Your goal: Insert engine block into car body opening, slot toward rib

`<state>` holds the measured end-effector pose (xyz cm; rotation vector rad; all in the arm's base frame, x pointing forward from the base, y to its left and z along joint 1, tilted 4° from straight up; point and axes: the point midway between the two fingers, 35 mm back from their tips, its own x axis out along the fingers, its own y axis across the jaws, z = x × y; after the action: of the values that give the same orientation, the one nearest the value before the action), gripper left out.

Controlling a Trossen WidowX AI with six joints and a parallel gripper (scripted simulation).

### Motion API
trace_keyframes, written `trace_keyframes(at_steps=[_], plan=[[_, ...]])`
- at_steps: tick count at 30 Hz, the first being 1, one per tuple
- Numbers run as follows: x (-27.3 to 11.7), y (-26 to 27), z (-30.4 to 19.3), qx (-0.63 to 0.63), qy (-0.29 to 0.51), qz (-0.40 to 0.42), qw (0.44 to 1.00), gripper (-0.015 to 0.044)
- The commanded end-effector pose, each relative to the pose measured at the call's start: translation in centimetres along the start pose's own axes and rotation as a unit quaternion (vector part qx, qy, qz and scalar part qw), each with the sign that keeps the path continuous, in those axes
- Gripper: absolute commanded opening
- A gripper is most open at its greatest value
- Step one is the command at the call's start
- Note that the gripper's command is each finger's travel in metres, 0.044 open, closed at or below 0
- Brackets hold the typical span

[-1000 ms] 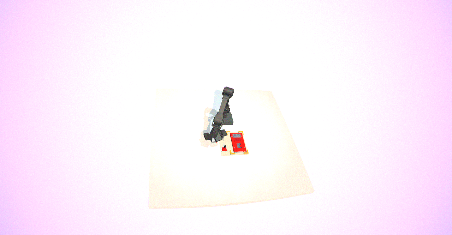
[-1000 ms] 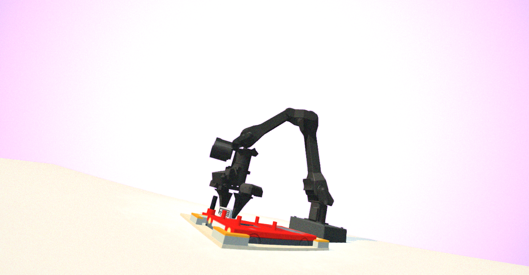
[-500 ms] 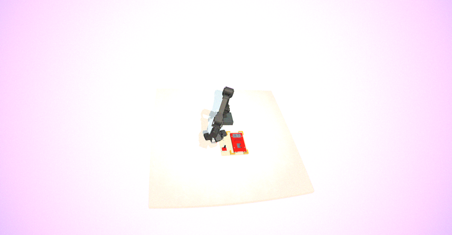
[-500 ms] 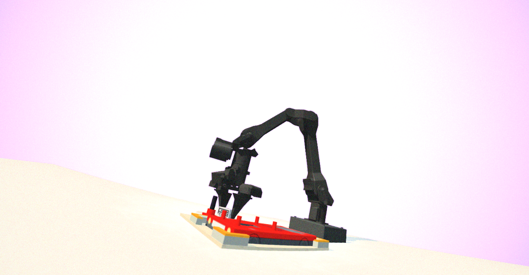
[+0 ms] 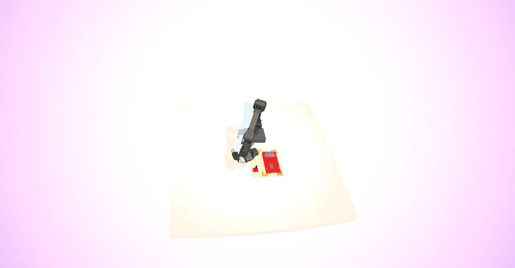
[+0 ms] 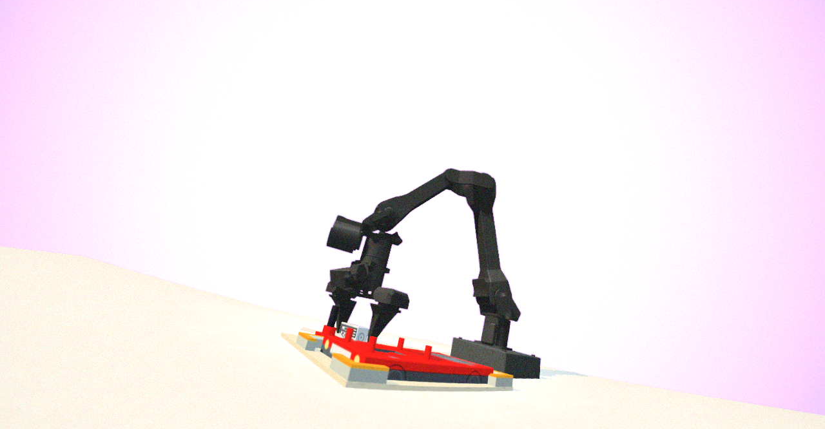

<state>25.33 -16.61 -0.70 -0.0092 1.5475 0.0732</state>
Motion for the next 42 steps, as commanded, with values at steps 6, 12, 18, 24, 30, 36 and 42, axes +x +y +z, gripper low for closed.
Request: trace_keyframes(at_steps=[6, 12, 18, 24, 30, 36, 42], plan=[[-3.0, -0.1, 0.1, 0.003, 0.005, 0.003, 1.000, 0.0440], [-4.5, -0.1, 0.1, 0.003, 0.005, 0.003, 1.000, 0.0440], [-4.1, 0.1, 0.0, 0.003, 0.006, 0.005, 1.000, 0.0440], [-4.1, 0.1, 0.0, 0.003, 0.006, 0.005, 1.000, 0.0440], [-4.4, 0.1, 0.0, 0.002, 0.006, 0.004, 1.000, 0.0440], [-5.5, -0.1, 0.2, 0.001, 0.005, 0.003, 1.000, 0.0440], [-4.1, -0.1, 0.3, 0.001, 0.005, 0.003, 1.000, 0.0440]])
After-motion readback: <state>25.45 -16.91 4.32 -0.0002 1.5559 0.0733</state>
